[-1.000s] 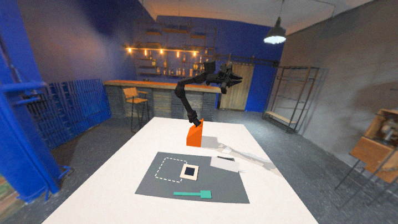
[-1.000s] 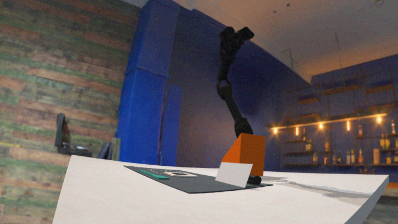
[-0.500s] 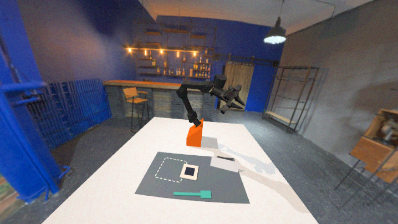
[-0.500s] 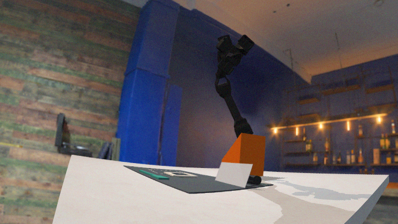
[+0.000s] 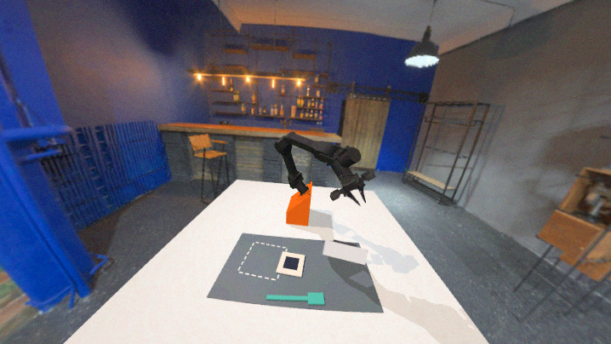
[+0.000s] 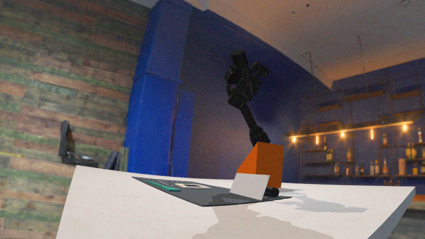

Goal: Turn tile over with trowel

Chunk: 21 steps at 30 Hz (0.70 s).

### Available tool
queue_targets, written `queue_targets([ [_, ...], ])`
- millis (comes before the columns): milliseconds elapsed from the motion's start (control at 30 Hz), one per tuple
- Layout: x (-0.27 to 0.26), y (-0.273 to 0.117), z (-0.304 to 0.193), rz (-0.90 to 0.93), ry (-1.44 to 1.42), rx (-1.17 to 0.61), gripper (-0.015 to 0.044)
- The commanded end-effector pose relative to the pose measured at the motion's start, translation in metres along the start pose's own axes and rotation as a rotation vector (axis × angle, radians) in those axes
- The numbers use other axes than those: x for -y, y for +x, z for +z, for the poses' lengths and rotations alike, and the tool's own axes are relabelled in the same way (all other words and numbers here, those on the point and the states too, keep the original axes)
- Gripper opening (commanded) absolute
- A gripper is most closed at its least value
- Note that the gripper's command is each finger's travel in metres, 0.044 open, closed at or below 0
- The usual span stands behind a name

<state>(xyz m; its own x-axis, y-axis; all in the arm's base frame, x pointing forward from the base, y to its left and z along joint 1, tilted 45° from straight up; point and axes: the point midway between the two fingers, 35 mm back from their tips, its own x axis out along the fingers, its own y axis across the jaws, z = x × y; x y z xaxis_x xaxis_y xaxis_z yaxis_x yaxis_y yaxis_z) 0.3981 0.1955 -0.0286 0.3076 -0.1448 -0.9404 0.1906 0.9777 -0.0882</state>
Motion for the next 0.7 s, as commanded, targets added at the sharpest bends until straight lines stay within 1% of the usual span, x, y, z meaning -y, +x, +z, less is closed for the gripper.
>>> queue_targets([
  [0,0.025,0.019,-0.009,-0.102,0.034,-0.039,0.01],
  [333,0.103,0.062,-0.04,-0.409,0.102,-0.15,0.01],
  [667,0.175,0.083,-0.075,-0.697,0.121,-0.252,0.01],
])
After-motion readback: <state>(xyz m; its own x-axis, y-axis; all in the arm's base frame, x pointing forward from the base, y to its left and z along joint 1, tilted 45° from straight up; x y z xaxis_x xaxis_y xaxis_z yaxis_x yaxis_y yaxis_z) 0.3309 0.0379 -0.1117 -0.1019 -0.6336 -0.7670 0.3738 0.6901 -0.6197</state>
